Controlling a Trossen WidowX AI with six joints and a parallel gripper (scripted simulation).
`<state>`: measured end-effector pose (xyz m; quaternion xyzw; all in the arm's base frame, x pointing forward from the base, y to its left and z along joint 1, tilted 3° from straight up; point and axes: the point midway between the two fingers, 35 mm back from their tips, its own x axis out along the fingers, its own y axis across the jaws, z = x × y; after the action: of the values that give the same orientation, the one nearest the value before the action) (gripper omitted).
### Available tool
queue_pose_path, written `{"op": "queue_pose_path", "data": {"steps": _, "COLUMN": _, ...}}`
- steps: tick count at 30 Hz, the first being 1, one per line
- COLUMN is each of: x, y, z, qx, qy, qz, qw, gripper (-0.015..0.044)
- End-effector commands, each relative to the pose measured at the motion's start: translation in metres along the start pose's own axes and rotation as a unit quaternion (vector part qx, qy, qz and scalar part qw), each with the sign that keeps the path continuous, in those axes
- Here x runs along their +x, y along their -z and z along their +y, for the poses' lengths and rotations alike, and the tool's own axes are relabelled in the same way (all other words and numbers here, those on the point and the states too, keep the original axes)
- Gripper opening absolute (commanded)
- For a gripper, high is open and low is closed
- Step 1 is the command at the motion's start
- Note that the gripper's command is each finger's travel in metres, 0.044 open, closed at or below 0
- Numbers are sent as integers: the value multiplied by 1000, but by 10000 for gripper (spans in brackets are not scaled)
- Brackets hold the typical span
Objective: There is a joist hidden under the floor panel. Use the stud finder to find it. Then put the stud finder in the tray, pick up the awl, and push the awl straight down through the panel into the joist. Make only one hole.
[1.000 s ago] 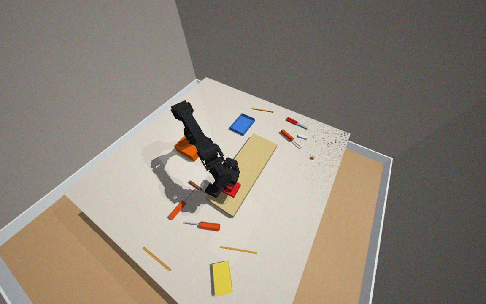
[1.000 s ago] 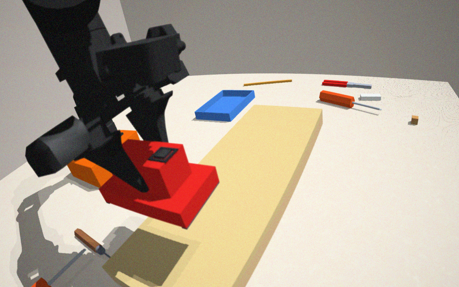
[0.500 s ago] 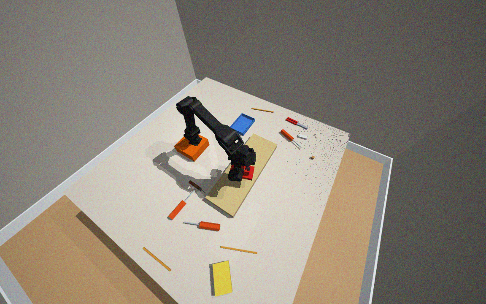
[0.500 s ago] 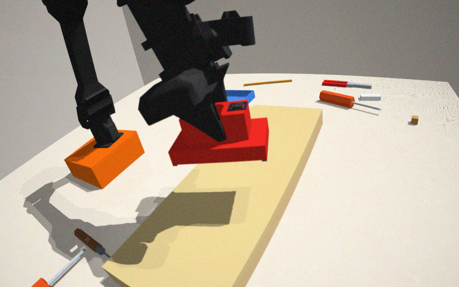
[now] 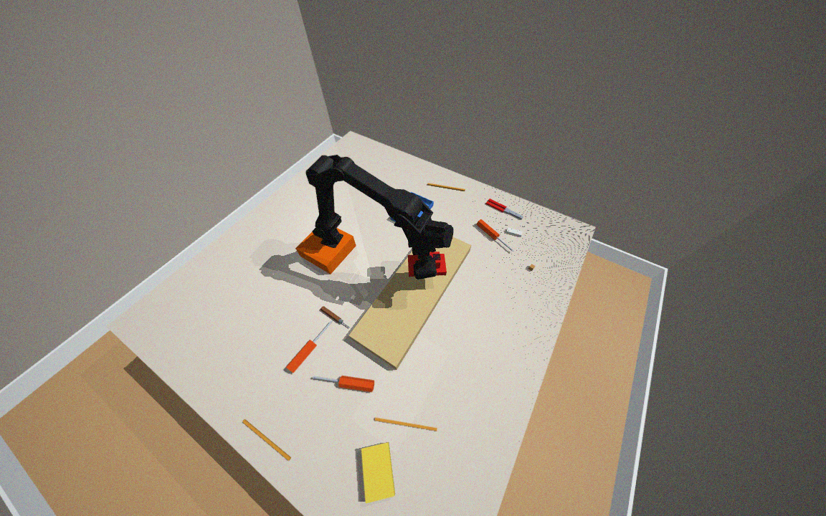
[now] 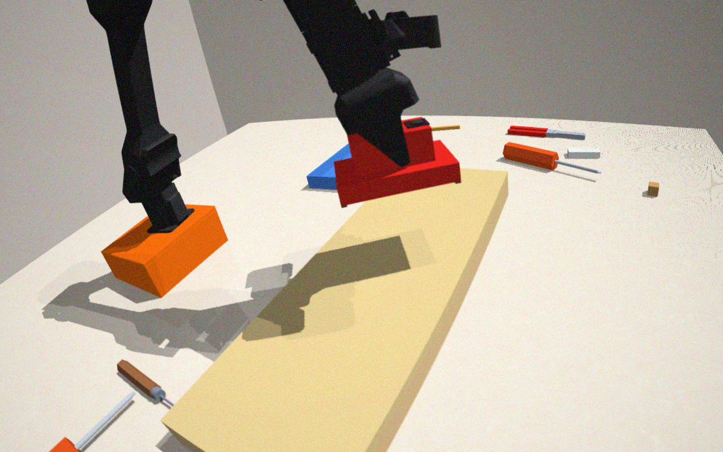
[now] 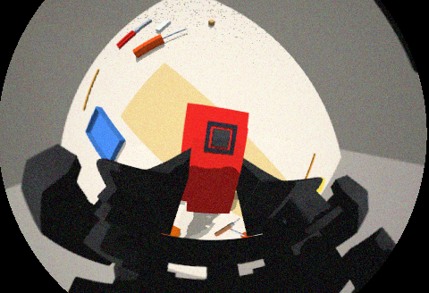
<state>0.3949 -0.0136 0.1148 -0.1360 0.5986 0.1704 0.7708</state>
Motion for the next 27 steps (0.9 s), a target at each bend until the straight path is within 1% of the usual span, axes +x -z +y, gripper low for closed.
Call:
{"op": "queue_pose_path", "data": {"steps": 1, "x": 0, "y": -11, "z": 28, "qx": -36, "qy": -9, "qz": -8, "qw": 999, "gripper": 0}}
{"op": "queue_pose_path", "data": {"steps": 14, "x": 10, "y": -28, "z": 117, "qx": -145, "qy": -44, "qz": -10, "qw": 988, "gripper": 0}}
{"op": "queue_pose_path", "data": {"steps": 27, "x": 14, "y": -24, "z": 206, "qx": -252, "qy": -77, "qz": -10, "qw": 965, "gripper": 0}}
